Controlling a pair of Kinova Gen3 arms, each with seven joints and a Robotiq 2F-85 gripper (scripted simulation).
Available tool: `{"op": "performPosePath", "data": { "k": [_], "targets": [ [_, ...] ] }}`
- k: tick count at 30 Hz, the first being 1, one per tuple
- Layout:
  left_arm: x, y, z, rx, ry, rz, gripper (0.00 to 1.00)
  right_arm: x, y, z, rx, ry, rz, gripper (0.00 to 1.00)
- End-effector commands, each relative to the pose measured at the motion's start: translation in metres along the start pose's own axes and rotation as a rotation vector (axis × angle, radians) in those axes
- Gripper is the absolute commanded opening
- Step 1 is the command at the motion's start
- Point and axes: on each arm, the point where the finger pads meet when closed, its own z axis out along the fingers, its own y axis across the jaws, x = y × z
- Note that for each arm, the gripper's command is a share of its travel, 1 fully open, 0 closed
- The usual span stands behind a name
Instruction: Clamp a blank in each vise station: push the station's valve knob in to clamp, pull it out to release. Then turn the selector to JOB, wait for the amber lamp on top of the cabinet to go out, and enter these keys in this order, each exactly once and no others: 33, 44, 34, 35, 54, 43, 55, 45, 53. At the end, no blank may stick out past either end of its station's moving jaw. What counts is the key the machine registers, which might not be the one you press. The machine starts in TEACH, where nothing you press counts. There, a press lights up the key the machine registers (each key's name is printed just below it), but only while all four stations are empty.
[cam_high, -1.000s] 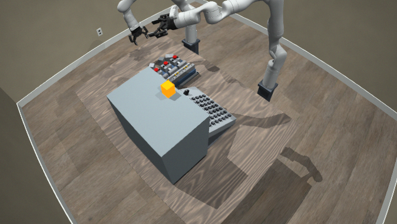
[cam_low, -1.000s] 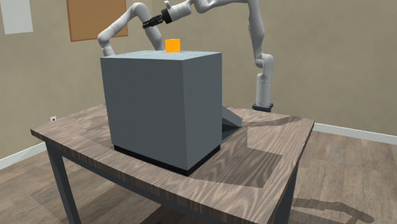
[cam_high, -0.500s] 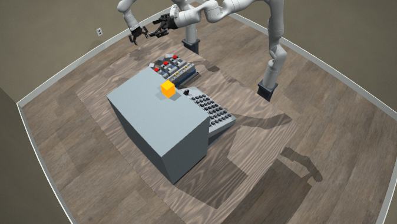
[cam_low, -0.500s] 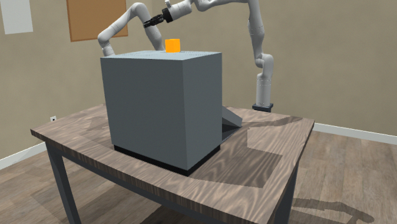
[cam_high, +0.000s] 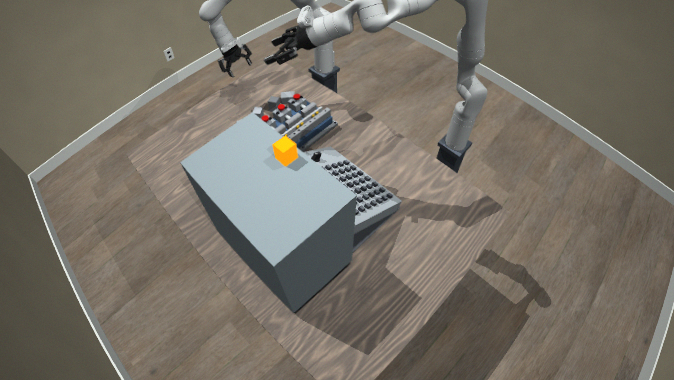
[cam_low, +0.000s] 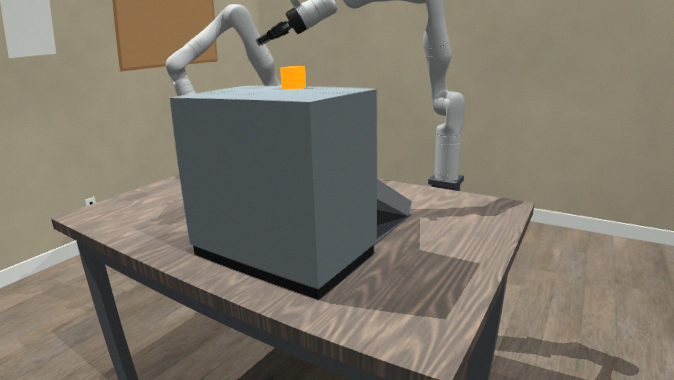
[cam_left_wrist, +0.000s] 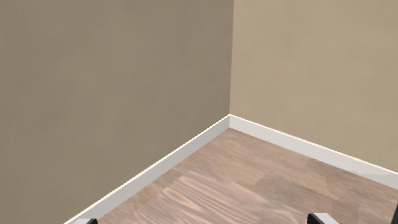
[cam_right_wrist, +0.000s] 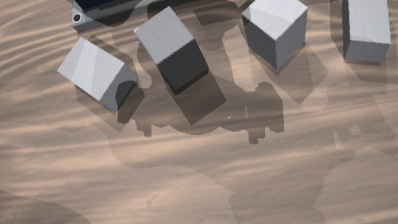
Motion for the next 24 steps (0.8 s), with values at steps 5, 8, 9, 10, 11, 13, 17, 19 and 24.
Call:
{"op": "performPosePath", "data": {
  "k": [5, 8, 9, 10, 11, 13, 17, 19, 24],
  "targets": [
    [-0.021, -0.018, -0.046, 0.02, -0.16, 0.154, 1.0, 0.0, 0.0, -0.001, -0.002, 0.0, 0.0, 1.0],
    [-0.034, -0.029, -0.073, 0.032, -0.25, 0.247, 1.0, 0.0, 0.0, -0.001, -0.002, 0.0, 0.0, 1.0],
    [-0.039, -0.033, -0.083, 0.037, -0.282, 0.28, 1.0, 0.0, 0.0, -0.001, -0.002, 0.0, 0.0, 1.0],
    [-0.044, -0.037, -0.093, 0.041, -0.315, 0.314, 1.0, 0.0, 0.0, -0.001, -0.002, 0.0, 0.0, 1.0],
    [-0.049, -0.041, -0.103, 0.046, -0.349, 0.349, 1.0, 0.0, 0.0, -0.001, -0.002, 0.0, 0.0, 1.0],
    [-0.059, -0.05, -0.123, 0.055, -0.416, 0.418, 1.0, 0.0, 0.0, -0.001, -0.002, 0.0, 0.0, 1.0],
    [-0.078, -0.066, -0.162, 0.072, -0.544, 0.55, 1.0, 0.0, 0.0, -0.001, -0.002, 0.0, 0.0, 1.0],
    [-0.083, -0.07, -0.171, 0.076, -0.573, 0.58, 1.0, 0.0, 0.0, -0.001, -0.002, 0.0, 0.0, 1.0],
    [-0.098, -0.083, -0.202, 0.09, -0.677, 0.687, 1.0, 0.0, 0.0, -0.001, -0.002, 0.0, 0.0, 1.0]
  ]
}}
